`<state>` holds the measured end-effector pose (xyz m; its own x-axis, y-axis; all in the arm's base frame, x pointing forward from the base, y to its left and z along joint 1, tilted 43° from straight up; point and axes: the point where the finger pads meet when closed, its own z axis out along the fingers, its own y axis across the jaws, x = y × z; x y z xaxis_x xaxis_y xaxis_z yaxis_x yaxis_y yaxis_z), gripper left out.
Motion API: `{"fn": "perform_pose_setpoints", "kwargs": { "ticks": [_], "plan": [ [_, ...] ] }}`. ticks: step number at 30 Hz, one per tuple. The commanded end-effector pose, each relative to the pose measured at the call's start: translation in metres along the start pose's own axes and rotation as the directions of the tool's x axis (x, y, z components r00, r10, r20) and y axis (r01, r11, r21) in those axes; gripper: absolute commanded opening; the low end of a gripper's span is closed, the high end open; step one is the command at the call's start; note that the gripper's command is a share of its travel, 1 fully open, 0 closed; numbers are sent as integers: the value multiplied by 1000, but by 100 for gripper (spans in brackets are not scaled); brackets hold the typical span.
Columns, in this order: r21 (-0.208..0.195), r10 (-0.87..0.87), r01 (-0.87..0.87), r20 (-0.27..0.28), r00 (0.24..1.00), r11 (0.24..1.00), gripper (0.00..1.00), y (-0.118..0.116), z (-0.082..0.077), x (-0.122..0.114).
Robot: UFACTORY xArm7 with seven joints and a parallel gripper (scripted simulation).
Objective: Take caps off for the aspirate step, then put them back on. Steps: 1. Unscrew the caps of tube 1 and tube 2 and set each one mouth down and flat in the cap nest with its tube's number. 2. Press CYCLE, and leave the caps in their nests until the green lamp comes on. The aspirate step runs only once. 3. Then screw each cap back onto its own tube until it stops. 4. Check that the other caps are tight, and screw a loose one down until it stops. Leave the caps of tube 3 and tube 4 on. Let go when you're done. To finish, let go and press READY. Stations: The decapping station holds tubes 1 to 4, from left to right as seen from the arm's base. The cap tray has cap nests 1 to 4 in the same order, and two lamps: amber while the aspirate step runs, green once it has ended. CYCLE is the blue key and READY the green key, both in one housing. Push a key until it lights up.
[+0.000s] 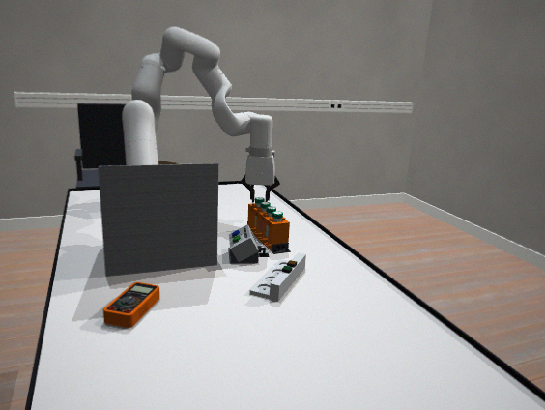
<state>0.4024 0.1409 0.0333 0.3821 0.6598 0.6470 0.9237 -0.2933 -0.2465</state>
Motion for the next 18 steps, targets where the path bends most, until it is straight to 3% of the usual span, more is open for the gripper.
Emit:
{"fn": "perform_pose_setpoints", "kwargs": {
  "ticks": [1, 8, 9, 18],
  "plan": [
    [7, 274, -275, 28, 961, 962, 46, 1, -1, 0],
    [7, 314, -315, 31, 949, 949, 46, 2, -2, 0],
    [7, 314, -315, 31, 949, 949, 0, 2, -2, 0],
    [7, 314, -315, 31, 949, 949, 0, 2, -2, 0]
  ]
}}
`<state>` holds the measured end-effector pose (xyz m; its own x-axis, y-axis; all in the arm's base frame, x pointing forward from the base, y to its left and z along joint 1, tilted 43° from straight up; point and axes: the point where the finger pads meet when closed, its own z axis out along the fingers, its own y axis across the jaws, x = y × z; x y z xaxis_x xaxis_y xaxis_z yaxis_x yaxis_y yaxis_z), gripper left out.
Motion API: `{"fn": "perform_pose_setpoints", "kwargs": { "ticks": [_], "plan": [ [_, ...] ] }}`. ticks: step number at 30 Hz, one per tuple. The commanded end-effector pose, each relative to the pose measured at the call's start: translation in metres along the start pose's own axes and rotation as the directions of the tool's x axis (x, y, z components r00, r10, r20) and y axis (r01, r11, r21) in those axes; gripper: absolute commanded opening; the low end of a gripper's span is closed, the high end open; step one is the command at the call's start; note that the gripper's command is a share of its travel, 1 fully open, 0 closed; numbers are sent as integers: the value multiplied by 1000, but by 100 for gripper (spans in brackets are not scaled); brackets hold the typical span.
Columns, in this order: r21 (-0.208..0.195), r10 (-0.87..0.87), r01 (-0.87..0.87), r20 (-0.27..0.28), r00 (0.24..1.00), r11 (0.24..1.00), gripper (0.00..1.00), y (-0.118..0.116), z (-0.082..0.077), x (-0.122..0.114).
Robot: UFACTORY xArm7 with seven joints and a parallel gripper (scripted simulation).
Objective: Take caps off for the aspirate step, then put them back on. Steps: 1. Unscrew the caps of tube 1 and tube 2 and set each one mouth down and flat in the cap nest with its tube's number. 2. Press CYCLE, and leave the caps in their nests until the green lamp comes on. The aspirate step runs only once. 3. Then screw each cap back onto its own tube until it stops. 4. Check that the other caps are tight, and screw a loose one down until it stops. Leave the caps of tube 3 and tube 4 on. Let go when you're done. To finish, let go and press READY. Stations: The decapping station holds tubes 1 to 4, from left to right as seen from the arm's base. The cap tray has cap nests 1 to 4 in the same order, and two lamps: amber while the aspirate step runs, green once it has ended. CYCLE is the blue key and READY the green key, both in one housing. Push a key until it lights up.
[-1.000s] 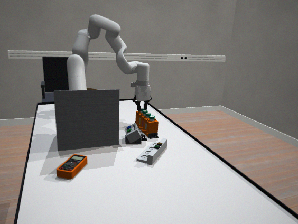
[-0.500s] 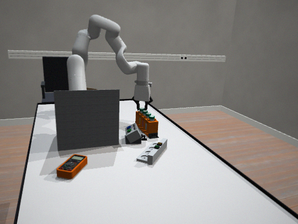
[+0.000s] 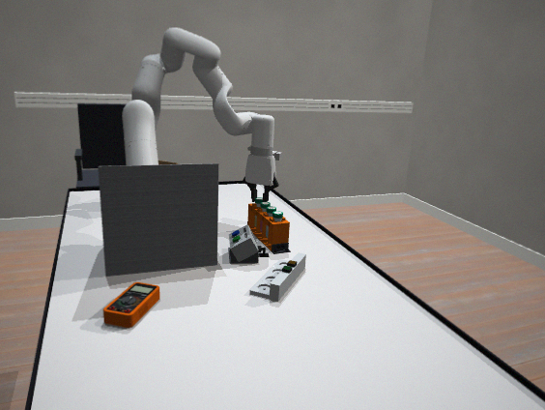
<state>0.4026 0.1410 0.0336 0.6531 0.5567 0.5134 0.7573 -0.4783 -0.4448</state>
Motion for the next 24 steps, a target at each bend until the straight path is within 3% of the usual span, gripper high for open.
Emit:
{"fn": "perform_pose_setpoints", "kwargs": {
  "ticks": [1, 5, 10, 13, 18, 24],
  "plan": [
    [-4, 1, -1, -2, 1000, 1000, 0, 2, -2, 0],
    [-4, 1, -1, -2, 1000, 1000, 0, 2, -2, 0],
    [-4, -246, 246, -1, 969, 969, 0, 1, -2, 0],
    [-4, -295, 295, 0, 956, 956, 0, 1, -2, 0],
    [-4, -522, 522, 1, 853, 853, 0, 2, -2, 0],
    [-4, -751, 751, 2, 661, 661, 0, 2, -2, 0]
  ]
}}
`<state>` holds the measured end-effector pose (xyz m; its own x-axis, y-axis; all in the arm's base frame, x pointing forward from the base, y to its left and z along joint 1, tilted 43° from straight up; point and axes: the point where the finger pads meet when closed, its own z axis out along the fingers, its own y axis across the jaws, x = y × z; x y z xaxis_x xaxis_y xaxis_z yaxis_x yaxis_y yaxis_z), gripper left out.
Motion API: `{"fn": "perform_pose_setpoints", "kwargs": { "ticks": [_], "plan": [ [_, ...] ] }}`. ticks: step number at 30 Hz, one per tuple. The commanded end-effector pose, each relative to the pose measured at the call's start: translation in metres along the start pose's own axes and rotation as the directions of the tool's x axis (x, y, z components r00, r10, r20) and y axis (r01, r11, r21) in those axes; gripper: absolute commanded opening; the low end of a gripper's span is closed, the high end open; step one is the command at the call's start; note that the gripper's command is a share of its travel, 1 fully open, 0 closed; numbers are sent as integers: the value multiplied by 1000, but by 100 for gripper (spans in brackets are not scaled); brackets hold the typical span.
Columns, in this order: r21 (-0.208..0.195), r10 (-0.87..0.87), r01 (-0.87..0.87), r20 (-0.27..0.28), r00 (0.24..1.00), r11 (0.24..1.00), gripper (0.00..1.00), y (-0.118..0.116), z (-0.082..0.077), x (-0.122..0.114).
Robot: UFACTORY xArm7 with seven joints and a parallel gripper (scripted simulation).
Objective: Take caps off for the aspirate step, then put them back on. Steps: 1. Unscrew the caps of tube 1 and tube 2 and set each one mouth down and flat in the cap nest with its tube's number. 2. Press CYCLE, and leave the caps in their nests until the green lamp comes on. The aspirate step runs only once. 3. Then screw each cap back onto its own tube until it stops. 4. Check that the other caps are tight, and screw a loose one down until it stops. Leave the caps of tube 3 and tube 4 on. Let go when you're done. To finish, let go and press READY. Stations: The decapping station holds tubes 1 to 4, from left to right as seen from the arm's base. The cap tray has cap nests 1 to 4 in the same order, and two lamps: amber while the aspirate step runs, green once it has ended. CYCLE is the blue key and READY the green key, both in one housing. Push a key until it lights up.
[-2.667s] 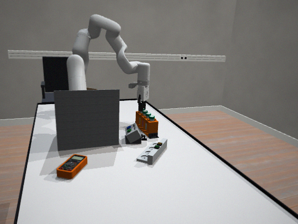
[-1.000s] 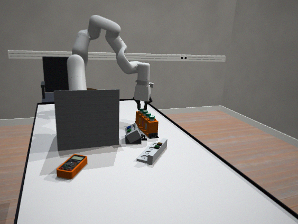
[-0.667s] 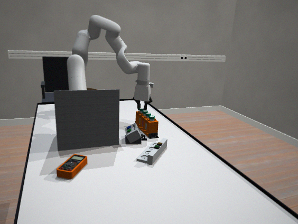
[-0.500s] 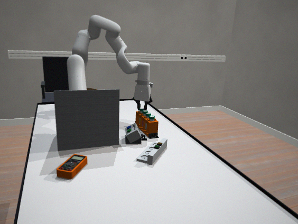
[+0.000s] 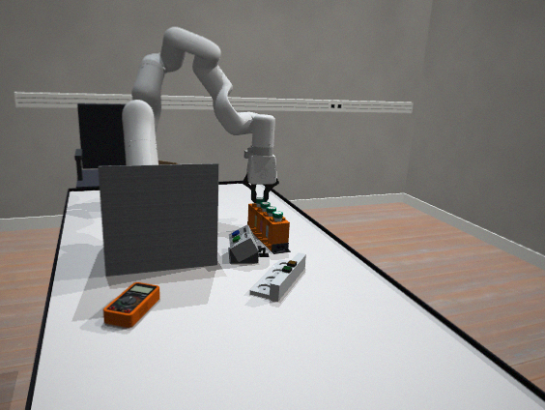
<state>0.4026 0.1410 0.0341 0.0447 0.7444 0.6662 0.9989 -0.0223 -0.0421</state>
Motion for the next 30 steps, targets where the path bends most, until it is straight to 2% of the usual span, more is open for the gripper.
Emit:
{"fn": "perform_pose_setpoints", "kwargs": {
  "ticks": [1, 3, 5, 8, 17, 24, 25, 30],
  "plan": [
    [-21, -230, 230, -11, 973, 973, 0, 1, -2, -1],
    [-22, -326, 326, -9, 945, 945, 0, 1, -2, -1],
    [-22, -326, 326, -9, 945, 945, 0, 1, -2, -1],
    [-23, -464, 463, -6, 886, 886, 0, 1, -2, -1],
    [-23, -785, 785, 4, 619, 619, 0, 1, -2, -1],
    [-23, -785, 785, 4, 619, 619, 0, 1, -2, -1],
    [-23, -785, 785, 4, 619, 619, 46, 1, -2, -1],
    [-23, -785, 785, 4, 619, 619, 46, 1, -2, -1]
  ]
}}
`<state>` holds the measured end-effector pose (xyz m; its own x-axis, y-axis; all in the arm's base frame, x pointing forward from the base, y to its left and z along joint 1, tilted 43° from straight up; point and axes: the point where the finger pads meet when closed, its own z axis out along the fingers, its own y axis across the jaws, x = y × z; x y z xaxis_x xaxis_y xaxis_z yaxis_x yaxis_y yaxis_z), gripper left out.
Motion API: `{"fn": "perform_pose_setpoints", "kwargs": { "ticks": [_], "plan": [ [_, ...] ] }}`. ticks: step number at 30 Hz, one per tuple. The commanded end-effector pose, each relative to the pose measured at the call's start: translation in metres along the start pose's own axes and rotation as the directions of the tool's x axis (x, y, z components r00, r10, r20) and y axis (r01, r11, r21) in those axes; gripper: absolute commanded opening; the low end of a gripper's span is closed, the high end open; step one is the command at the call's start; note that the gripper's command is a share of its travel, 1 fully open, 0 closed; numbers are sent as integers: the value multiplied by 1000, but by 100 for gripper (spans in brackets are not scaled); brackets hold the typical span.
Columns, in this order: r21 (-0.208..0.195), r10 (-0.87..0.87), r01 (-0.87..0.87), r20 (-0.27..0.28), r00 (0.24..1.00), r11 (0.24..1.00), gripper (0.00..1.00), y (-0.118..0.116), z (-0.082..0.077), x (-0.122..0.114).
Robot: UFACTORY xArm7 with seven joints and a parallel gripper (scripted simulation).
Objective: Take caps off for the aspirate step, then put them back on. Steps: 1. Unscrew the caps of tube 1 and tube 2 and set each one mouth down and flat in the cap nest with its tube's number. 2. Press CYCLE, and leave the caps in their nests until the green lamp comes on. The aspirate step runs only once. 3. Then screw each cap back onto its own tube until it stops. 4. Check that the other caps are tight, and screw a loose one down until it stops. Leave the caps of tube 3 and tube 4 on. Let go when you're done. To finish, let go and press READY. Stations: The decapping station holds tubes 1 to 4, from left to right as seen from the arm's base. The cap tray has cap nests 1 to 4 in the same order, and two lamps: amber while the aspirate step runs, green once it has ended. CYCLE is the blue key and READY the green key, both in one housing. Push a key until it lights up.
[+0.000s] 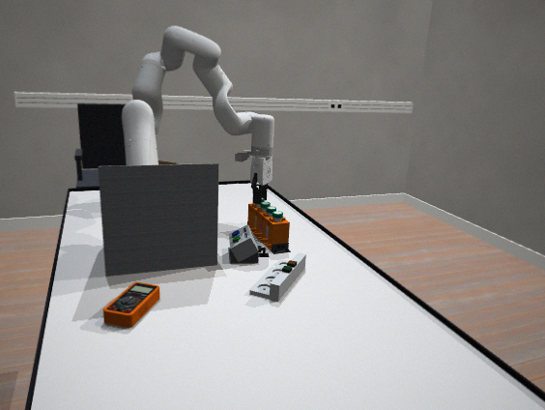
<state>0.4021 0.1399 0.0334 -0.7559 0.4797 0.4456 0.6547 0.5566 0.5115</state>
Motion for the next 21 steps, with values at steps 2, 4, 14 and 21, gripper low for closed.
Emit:
{"fn": "perform_pose_setpoints", "kwargs": {
  "ticks": [2, 4, 14, 21],
  "plan": [
    [-3, -1, 1, 3, 1000, 1000, 46, 1, -2, -1],
    [-3, -1, 1, 3, 1000, 1000, 46, 1, -2, -1],
    [-5, 492, -492, 1, 871, 871, 46, 1, -2, -1],
    [-6, 791, -791, -1, 612, 612, 46, 1, -2, -1]
  ]
}}
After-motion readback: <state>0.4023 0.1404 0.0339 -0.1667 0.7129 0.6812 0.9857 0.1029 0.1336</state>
